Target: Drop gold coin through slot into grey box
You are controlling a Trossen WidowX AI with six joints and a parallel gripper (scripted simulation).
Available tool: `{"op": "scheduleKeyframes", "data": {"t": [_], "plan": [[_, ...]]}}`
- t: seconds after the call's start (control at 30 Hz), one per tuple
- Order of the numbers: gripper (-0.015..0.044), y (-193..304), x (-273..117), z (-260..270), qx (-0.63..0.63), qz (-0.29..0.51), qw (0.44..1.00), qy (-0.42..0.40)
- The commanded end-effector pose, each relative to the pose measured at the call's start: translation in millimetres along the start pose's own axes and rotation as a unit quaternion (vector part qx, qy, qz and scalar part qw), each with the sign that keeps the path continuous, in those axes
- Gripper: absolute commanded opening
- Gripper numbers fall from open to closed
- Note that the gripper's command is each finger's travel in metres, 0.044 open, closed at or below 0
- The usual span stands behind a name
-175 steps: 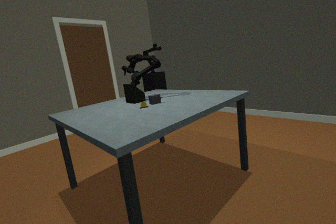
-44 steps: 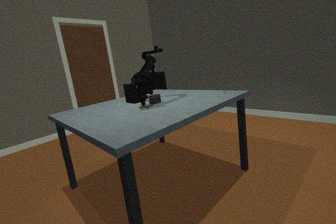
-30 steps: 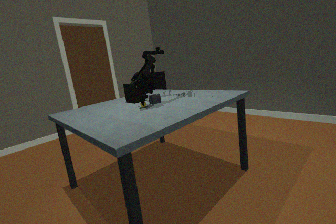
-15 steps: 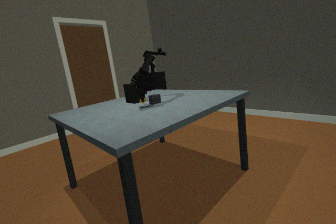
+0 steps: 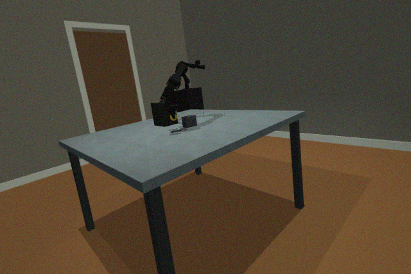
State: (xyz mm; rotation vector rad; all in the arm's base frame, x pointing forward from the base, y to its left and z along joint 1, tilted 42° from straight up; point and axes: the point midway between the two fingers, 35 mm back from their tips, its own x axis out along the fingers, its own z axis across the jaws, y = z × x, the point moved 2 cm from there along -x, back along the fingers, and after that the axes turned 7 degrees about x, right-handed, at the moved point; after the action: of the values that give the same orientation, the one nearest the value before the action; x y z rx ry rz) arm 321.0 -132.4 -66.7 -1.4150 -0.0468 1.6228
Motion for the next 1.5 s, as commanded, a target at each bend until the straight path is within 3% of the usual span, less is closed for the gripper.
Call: {"op": "scheduleKeyframes", "data": {"t": [0.0,0.2,0.53,1.47], "plan": [[0.0,-2,-15,0,-0.006,0.003,1.0,0.004],[0.0,-1,-18,1,-0.016,0.002,1.0,0.004],[0.0,7,-19,8,-0.154,0.003,0.988,0.004],[0.0,-39,-22,37,-0.155,0.005,0.988,0.005]]}}
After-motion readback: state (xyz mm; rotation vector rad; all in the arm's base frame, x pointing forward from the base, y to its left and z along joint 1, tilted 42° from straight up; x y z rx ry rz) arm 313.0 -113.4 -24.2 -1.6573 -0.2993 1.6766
